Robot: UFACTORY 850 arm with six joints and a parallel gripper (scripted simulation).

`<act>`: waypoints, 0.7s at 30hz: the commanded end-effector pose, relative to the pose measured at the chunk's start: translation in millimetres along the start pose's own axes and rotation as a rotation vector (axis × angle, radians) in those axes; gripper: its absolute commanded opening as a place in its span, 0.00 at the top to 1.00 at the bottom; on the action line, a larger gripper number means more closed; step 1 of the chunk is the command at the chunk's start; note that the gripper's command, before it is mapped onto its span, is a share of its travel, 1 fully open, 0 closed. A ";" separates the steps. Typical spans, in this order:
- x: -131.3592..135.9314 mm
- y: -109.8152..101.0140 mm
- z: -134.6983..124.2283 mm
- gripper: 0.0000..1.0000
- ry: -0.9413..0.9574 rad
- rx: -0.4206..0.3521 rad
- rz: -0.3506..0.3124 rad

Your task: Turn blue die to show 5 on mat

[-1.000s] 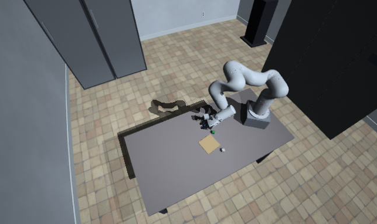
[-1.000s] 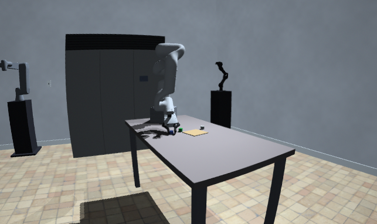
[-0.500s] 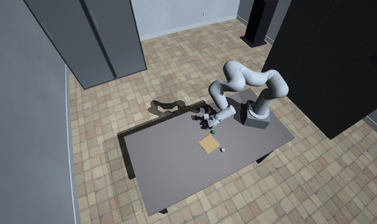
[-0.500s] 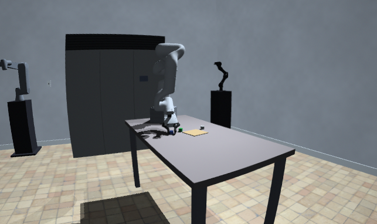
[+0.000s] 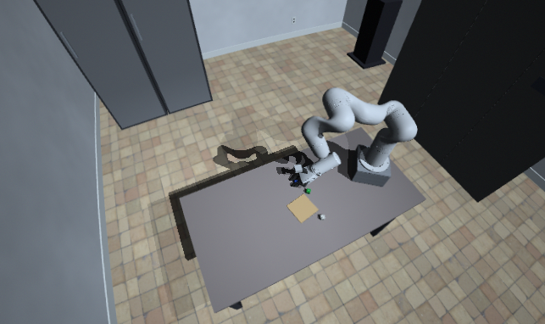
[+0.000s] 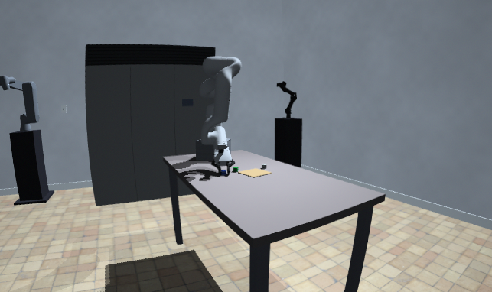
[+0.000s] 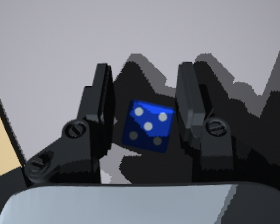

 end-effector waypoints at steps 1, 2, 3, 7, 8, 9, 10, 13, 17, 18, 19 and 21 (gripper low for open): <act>-0.1 0.1 0.7 0.58 0.000 0.001 0.000; -0.1 0.1 0.7 0.58 0.000 0.001 0.000; -0.1 0.0 0.7 0.58 0.000 0.001 0.000; -0.1 -0.7 0.7 0.58 0.000 0.001 0.000; -0.1 -1.7 0.7 0.58 0.000 0.001 0.000; -0.1 -3.1 0.7 0.58 0.000 0.001 0.000; -0.1 -5.0 0.7 0.58 0.000 0.001 0.000; -0.1 -13.5 0.6 0.58 0.000 0.001 0.000; -0.1 -28.6 0.6 0.58 0.000 0.001 0.000; -0.1 -32.4 0.6 0.58 0.000 0.001 0.000; -0.1 -36.0 0.6 0.58 0.000 0.001 0.000; -0.1 -39.3 0.6 0.58 0.000 0.001 0.000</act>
Point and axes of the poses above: the point where the finger pads meet when closed, its own y axis out along the fingers, its own x axis across the jaws, z = x × y, the point moved 3 cm from there along -y, back along the fingers, and after that the axes turned 13 degrees about y, right-handed, at the moved point
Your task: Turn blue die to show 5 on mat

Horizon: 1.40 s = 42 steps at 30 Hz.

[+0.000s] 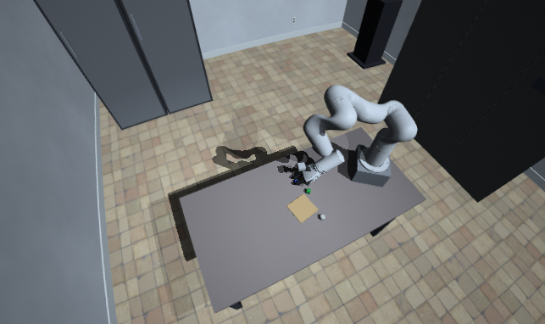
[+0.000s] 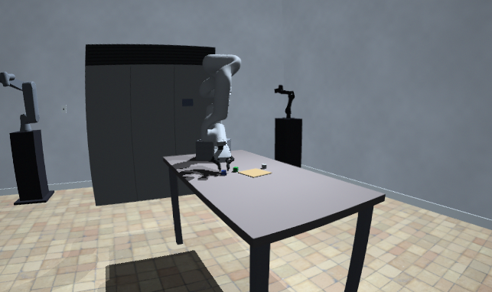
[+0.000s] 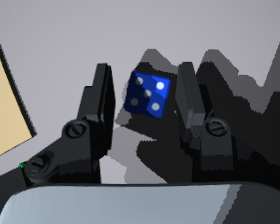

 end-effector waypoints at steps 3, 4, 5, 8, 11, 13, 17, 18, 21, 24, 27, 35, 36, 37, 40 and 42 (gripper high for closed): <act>-0.2 -19.7 0.9 0.58 0.000 0.001 0.000; -0.2 -21.7 0.9 0.58 0.000 0.001 0.000; -0.2 -23.2 0.9 0.58 0.000 0.001 0.000; -0.2 -25.0 0.9 0.58 0.000 0.001 0.000; -0.2 -24.7 0.9 0.58 0.000 0.000 0.000; 0.1 -23.2 1.3 0.58 -0.001 -0.008 -0.004; 1.0 -17.0 3.3 0.58 -0.006 -0.043 -0.018; 1.0 -17.0 3.3 0.58 -0.006 -0.043 -0.018; 2.3 -6.7 7.7 0.58 -0.013 -0.109 -0.044; 3.4 4.5 15.9 0.58 -0.020 -0.207 -0.079; 3.4 9.1 21.9 0.58 -0.023 -0.267 -0.099; 2.1 13.1 33.8 0.58 -0.024 -0.370 -0.129; 1.0 13.2 39.5 0.58 -0.024 -0.415 -0.140; -0.5 12.5 45.6 0.58 -0.023 -0.459 -0.150; -2.3 10.8 52.0 0.58 -0.022 -0.503 -0.159; -4.4 8.4 58.6 0.58 -0.020 -0.546 -0.167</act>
Point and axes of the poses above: the point where the finger pads meet when closed, its own y axis out along the fingers, its own x axis across the jaws, z = x × y, the point moved 3 cm from there along -y, back along the fingers, and after that the axes turned 13 degrees about y, right-handed, at the moved point
